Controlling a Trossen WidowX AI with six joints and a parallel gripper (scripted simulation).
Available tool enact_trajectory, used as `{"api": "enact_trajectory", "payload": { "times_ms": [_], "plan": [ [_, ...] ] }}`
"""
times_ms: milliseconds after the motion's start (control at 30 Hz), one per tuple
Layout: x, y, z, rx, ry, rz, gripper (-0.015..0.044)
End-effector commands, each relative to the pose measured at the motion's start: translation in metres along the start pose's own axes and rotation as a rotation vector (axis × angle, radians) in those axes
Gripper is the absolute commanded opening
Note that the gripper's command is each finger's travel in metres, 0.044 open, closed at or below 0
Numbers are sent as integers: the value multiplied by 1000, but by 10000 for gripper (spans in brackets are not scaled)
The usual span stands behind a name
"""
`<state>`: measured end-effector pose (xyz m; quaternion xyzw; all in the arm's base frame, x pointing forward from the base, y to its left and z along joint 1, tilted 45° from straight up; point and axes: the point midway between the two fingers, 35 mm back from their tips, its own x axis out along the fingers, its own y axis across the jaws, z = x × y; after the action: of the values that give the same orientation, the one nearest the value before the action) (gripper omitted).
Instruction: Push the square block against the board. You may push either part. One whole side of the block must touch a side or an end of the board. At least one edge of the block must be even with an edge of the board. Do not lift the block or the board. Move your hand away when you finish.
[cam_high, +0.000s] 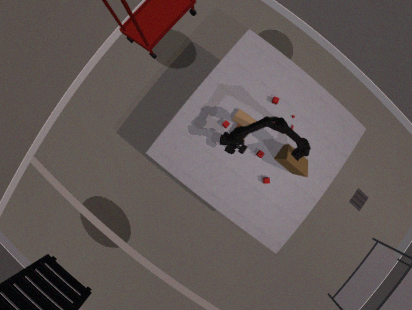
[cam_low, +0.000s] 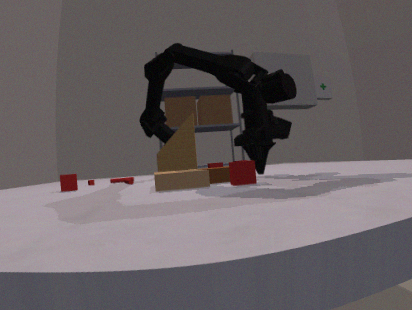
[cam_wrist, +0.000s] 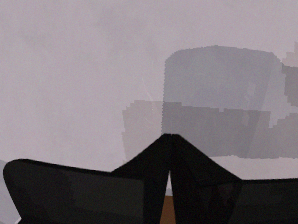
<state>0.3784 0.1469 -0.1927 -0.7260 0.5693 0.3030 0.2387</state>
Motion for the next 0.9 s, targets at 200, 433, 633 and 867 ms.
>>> {"api": "enact_trajectory", "payload": {
  "times_ms": [200, 433, 633, 867],
  "plan": [
    [-12, 0, 8, 0, -2, -1, 0],
    [-56, 1, 8, 1, -7, -1, 0],
    [-54, -2, 6, 43, -3, -7, 0],
    [-55, -16, -13, 283, -5, -5, 0]
  ]
}}
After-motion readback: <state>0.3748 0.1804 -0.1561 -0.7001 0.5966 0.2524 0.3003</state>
